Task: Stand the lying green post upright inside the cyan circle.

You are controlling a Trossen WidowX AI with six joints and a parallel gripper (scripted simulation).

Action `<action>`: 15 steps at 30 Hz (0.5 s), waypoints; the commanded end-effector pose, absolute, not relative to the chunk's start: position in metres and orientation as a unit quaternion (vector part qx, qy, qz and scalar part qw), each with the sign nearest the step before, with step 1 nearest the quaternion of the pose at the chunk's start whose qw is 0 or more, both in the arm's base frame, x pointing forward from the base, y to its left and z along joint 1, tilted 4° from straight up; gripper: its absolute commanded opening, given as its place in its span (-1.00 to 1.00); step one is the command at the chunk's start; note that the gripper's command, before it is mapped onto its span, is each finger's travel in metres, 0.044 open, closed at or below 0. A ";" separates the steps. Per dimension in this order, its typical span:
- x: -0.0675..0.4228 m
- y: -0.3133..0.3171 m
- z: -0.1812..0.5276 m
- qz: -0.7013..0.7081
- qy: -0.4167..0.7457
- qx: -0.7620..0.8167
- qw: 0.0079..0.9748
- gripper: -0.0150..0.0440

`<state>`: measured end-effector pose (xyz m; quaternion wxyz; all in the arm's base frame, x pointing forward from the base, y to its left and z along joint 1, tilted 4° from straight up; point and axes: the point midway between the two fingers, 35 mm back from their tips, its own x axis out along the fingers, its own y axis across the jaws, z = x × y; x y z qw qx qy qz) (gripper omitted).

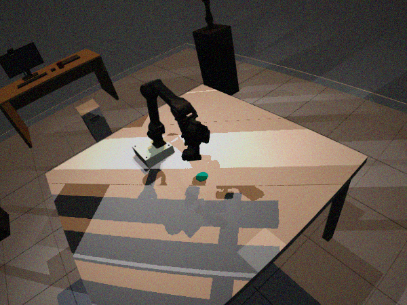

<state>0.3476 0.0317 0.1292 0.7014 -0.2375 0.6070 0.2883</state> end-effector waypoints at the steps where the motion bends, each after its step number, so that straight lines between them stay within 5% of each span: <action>1: 0.351 0.031 0.125 0.285 0.601 -0.224 0.712 -0.42; 15: 0.366 0.031 0.114 0.279 0.571 -0.193 0.748 -0.42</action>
